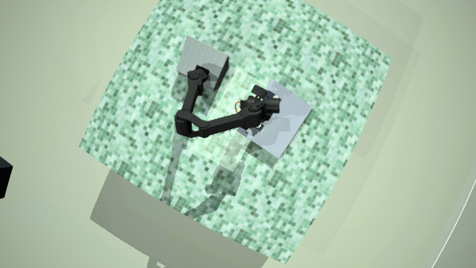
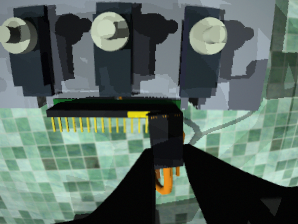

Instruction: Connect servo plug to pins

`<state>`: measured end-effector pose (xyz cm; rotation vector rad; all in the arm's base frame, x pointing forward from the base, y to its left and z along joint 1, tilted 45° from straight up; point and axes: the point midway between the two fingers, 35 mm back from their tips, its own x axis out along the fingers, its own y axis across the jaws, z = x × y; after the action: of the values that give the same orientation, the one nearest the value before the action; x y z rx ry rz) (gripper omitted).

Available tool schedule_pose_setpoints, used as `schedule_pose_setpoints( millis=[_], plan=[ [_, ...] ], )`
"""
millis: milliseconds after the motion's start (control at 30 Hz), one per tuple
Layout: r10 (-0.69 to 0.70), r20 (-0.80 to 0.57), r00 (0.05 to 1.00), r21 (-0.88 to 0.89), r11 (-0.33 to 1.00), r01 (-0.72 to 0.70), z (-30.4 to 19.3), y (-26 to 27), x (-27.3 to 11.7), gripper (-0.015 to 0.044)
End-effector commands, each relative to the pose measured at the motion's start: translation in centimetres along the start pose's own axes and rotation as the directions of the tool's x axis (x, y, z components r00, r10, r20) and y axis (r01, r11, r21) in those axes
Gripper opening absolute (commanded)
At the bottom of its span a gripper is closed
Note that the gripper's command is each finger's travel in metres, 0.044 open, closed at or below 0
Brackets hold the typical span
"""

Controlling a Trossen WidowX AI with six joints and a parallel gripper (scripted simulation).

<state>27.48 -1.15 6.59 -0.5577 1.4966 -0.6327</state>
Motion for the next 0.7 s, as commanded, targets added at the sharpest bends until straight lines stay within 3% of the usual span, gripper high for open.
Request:
schedule_pose_setpoints(
  millis=[0, 367, 667],
  plan=[
    [0.004, 0.0, 1.0, 0.035, 0.999, -0.004, -2.1, 1.0, 0.1, 0.0],
    [-0.012, -0.003, 1.0, 0.101, 0.995, 0.012, -7.0, 2.6, 1.1, 0.0],
    [-0.013, -0.003, 1.0, 0.105, 0.994, 0.013, -7.2, 2.6, 3.1, 0.0]
  ],
)
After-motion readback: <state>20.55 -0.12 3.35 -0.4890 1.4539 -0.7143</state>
